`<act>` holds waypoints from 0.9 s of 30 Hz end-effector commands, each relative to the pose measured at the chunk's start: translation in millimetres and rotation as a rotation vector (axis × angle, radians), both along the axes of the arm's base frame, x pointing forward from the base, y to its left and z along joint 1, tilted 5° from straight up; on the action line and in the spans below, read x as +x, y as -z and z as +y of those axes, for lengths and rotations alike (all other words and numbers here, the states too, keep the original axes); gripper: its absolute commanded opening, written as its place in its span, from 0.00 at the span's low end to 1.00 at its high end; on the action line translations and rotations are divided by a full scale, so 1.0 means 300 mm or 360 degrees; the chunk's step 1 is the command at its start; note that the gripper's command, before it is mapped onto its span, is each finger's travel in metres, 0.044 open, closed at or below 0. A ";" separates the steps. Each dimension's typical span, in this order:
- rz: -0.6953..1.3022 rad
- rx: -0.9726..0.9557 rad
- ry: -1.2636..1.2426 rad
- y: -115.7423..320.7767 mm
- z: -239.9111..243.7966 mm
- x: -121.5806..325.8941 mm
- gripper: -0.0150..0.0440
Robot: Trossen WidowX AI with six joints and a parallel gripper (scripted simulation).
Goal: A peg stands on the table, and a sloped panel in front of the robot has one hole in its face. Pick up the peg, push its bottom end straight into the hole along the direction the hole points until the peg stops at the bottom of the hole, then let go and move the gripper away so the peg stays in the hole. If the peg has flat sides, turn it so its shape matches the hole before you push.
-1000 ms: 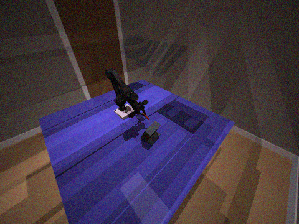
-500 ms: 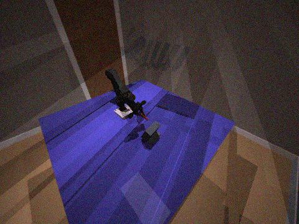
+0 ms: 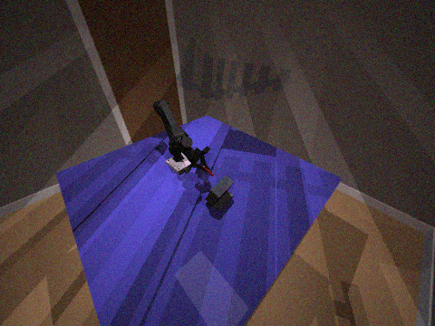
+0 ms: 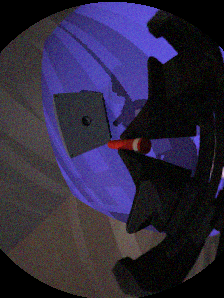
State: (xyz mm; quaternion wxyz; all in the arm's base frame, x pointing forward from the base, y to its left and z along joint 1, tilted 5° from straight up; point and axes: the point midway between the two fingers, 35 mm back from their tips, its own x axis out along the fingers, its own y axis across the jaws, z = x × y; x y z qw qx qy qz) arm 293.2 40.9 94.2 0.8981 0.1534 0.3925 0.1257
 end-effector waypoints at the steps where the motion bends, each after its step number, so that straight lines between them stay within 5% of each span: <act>1: -0.0038 -0.0007 -0.0003 0.003 -0.012 -0.005 0.25; 27: -0.0281 -0.0067 0.0018 0.000 -0.084 -0.030 0.25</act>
